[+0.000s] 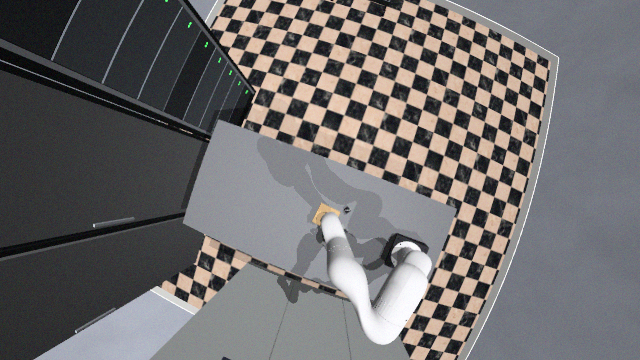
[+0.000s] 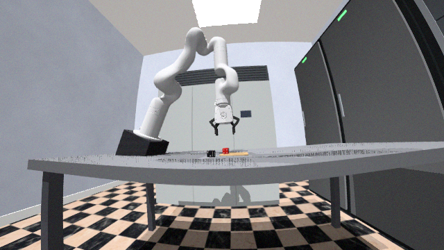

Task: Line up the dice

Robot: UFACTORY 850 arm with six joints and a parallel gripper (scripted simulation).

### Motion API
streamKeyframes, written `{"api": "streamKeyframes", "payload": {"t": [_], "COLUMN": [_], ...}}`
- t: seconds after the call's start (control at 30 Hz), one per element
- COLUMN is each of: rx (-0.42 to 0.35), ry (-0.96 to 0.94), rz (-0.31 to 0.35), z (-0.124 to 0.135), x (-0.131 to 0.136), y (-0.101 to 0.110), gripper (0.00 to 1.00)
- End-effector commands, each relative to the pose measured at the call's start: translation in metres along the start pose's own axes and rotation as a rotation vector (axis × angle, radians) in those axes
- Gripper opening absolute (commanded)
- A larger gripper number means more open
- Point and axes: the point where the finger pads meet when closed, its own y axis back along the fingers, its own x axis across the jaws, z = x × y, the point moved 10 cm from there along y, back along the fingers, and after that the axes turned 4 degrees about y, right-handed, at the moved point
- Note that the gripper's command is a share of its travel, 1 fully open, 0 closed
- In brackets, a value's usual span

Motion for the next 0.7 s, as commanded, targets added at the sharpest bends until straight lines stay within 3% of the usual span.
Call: {"api": "streamKeyframes", "payload": {"t": [0.0,0.47,0.67], "rx": [0.022,0.022,0.025], "ry": [0.0,-0.003,-0.115], "rz": [-0.02,-0.021,-0.044], "z": [0.002,0.003,0.029], "x": [0.003,0.003,-0.014], "y": [0.001,0.001,-0.002], "gripper": [1.0,1.0,1.0]}}
